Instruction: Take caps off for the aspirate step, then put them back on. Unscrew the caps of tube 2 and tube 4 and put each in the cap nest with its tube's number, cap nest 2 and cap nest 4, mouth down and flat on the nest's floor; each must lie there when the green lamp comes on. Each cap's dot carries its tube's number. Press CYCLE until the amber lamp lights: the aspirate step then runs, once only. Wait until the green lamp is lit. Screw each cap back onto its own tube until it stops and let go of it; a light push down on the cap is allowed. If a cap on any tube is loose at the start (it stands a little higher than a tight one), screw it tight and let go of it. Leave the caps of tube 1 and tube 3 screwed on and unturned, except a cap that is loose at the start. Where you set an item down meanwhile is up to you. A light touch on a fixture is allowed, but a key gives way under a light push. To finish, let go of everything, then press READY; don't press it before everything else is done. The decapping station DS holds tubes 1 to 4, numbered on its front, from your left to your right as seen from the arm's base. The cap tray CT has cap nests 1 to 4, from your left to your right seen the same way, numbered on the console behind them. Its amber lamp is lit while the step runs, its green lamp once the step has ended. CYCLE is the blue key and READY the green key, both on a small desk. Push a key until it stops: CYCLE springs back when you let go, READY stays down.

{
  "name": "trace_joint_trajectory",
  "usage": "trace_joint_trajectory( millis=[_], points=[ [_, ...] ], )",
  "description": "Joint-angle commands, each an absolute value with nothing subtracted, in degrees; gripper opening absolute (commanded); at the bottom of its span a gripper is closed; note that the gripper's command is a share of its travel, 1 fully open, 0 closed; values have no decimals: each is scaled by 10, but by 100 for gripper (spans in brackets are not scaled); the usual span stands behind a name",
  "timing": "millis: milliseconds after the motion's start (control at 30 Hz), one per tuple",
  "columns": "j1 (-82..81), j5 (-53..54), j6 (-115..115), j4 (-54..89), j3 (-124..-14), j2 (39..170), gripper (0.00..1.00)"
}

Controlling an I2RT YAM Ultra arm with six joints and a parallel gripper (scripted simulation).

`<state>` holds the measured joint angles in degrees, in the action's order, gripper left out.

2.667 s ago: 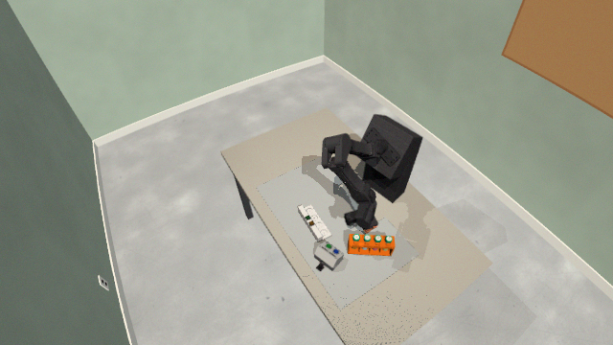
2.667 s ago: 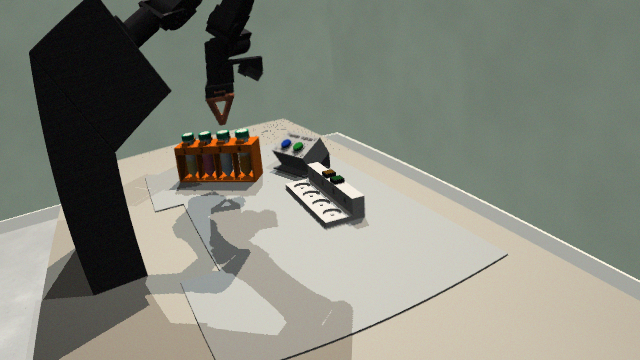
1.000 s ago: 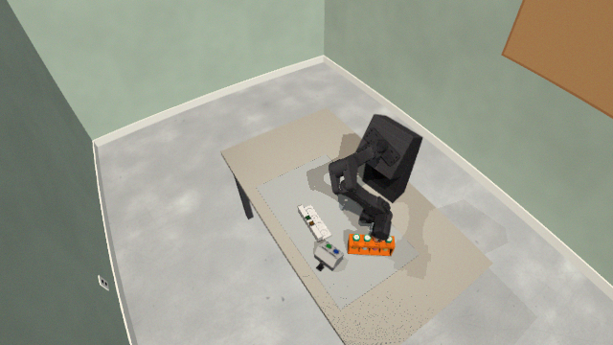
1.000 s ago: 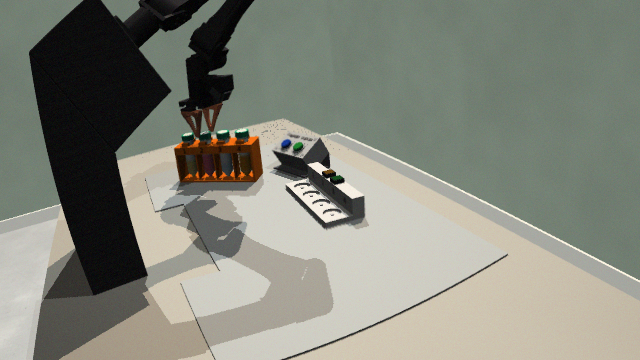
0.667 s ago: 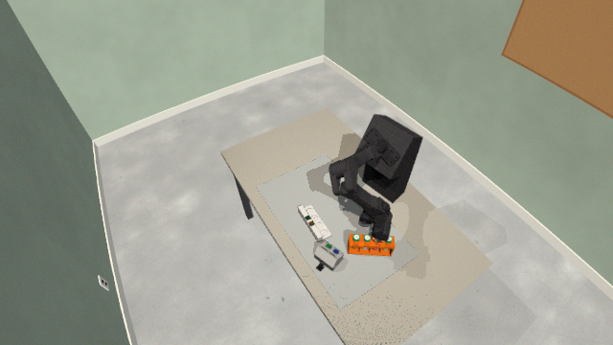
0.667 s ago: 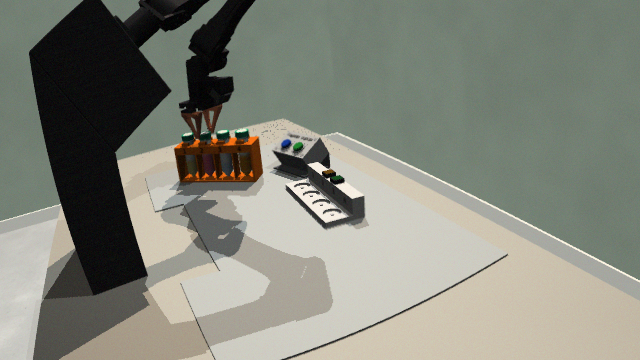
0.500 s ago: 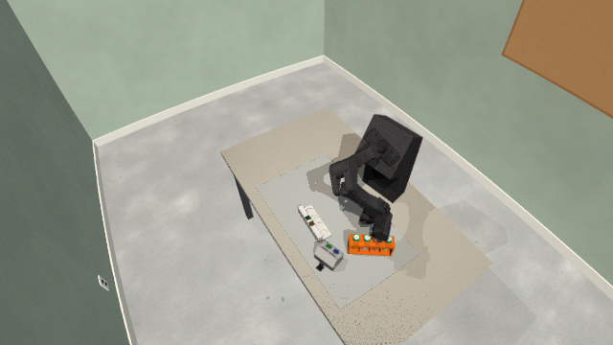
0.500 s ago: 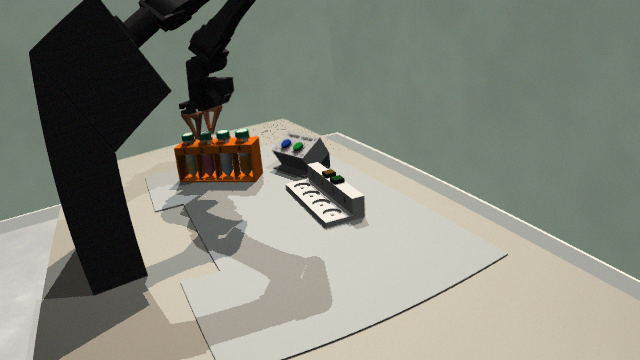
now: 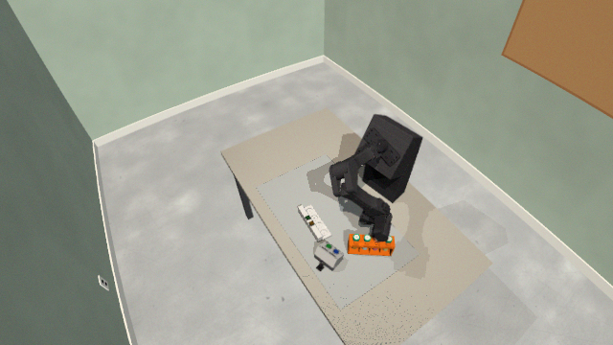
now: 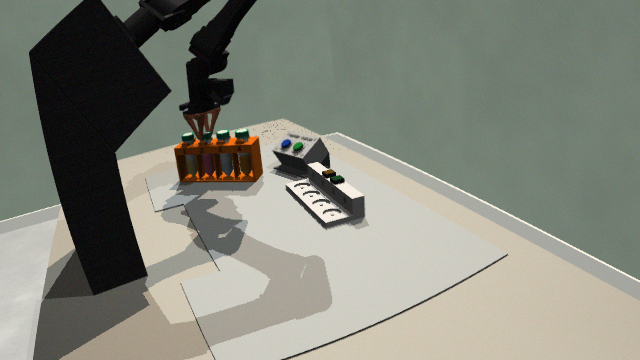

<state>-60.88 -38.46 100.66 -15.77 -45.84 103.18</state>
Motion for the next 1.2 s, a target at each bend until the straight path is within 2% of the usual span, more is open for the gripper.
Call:
trace_joint_trajectory(
  millis=[0, 233, 1100, 1167],
  points=[
    [-611, -385, 1006, -158, -459, 1029, 0],
    [-611, -385, 1006, -158, -459, 1029, 0],
    [-612, -386, 320, -156, -459, 1028, 0],
    [-612, -386, 320, -156, -459, 1028, 0]
  ],
)
